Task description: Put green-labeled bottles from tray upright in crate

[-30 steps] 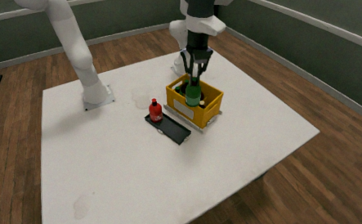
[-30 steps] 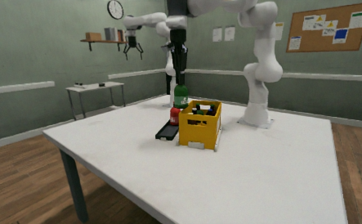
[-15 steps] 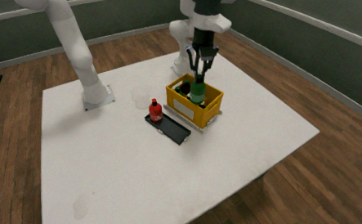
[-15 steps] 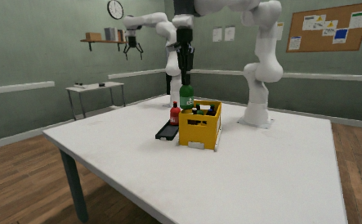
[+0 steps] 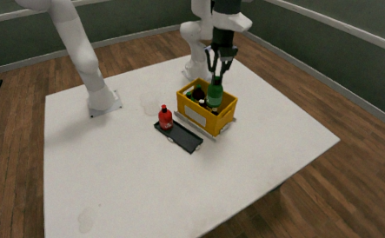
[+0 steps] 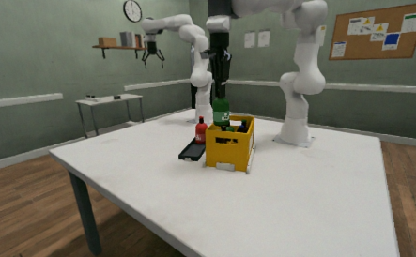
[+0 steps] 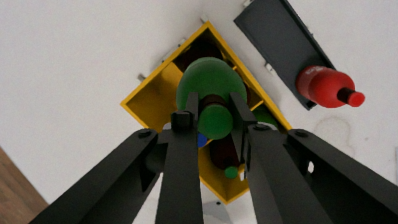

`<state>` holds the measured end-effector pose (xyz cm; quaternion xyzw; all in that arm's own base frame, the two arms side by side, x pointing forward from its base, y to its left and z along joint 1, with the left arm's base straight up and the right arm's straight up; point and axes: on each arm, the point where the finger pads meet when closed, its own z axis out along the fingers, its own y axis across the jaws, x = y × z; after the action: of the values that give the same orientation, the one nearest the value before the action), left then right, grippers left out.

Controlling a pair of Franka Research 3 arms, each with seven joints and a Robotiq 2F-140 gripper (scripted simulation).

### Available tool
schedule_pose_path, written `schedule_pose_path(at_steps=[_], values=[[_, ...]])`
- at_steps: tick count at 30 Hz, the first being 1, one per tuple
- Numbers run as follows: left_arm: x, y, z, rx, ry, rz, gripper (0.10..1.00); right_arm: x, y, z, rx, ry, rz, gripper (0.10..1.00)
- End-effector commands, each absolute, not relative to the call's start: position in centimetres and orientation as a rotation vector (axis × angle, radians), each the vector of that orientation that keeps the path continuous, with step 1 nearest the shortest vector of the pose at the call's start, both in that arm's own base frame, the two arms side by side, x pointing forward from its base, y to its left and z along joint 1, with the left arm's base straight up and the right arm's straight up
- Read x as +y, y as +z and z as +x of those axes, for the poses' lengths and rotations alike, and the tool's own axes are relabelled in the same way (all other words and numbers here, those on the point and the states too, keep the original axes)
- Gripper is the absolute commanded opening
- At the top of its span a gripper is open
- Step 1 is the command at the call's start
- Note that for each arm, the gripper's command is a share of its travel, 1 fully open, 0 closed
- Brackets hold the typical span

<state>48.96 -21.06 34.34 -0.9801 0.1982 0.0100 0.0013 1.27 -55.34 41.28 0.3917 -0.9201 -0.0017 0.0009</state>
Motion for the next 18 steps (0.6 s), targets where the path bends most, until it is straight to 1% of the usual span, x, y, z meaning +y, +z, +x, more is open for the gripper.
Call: schedule_pose_path(at_steps=[1,18], values=[[-20.2,35.0,49.2,0.657,0.0,-3.072,0.099,-55.4,41.3,1.3,-2.888,0.0,1.236,1.0],[-16.8,35.0,48.6,0.657,0.0,-3.072,0.099,-55.4,41.3,1.3,-2.888,0.0,1.236,1.0]])
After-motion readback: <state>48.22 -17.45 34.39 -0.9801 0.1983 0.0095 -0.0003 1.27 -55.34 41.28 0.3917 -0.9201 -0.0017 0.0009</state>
